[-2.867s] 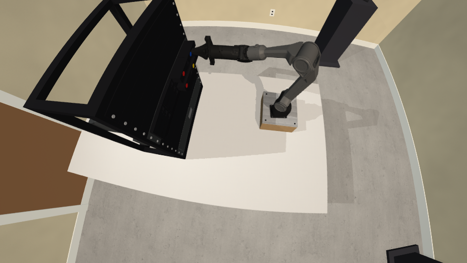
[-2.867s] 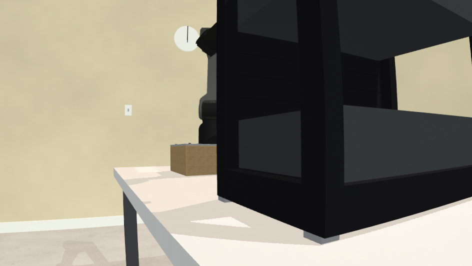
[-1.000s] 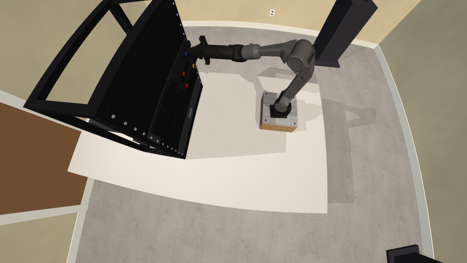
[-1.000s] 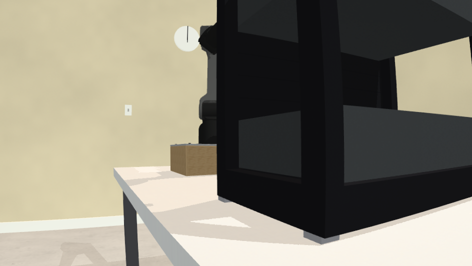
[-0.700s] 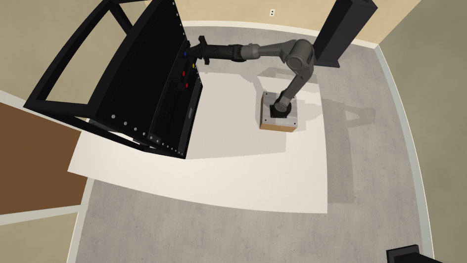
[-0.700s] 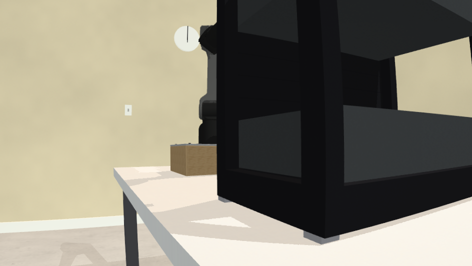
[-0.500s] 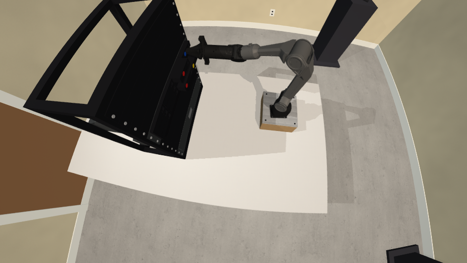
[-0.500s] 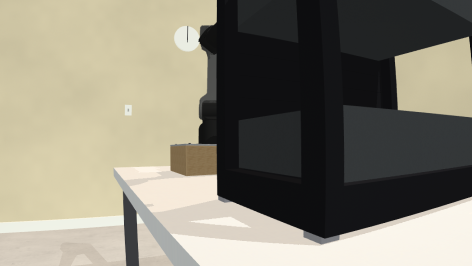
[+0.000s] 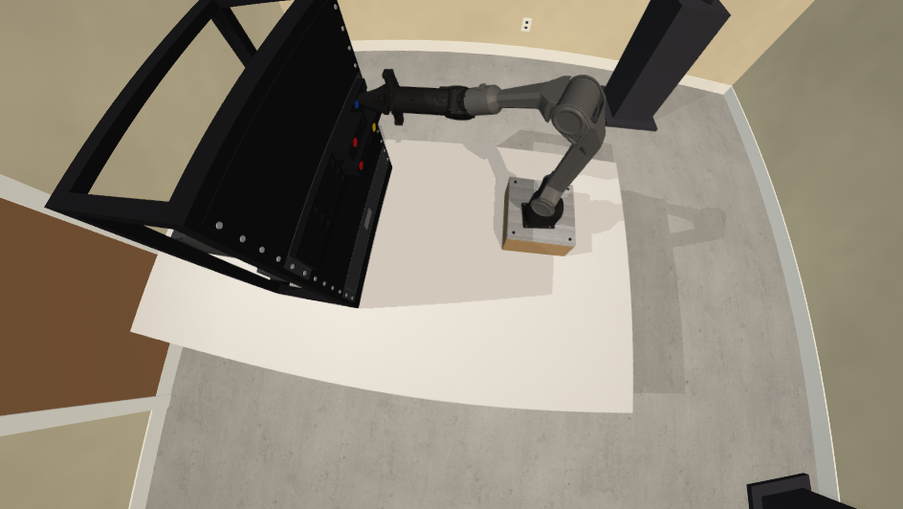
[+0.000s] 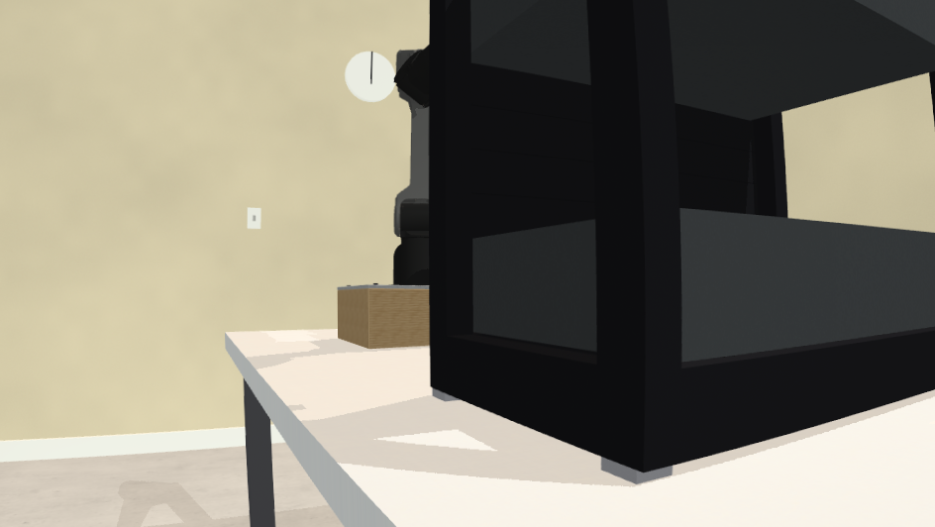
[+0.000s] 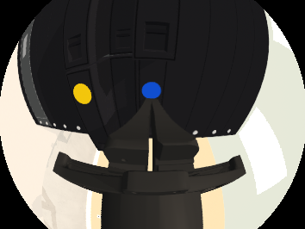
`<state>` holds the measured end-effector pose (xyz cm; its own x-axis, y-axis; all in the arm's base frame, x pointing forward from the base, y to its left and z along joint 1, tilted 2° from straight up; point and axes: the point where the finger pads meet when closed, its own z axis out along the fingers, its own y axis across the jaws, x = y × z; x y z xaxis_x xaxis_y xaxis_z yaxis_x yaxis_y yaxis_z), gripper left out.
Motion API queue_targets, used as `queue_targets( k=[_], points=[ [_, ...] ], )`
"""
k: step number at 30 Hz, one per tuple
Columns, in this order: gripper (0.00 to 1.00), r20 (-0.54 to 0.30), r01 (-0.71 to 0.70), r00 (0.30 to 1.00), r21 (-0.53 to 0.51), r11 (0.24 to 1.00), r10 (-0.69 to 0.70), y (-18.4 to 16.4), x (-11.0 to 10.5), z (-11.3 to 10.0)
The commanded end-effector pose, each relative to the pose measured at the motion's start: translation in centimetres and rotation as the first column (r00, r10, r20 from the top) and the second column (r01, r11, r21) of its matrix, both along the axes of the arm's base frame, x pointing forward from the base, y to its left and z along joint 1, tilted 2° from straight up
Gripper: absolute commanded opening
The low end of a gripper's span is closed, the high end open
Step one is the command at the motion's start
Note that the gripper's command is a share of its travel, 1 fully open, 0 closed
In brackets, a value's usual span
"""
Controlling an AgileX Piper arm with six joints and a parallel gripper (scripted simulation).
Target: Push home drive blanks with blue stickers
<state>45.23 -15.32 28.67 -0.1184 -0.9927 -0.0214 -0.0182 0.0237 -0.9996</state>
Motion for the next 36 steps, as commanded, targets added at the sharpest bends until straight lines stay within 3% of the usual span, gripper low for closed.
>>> queue_targets(
  k=[1,36],
  points=[
    [0.0,-0.003,0.002,1.0,0.001,1.0,-0.002,-0.1,0.14,-0.14],
    [0.0,-0.003,0.002,1.0,0.001,1.0,-0.002,-0.19,0.7,-0.22]
  ],
)
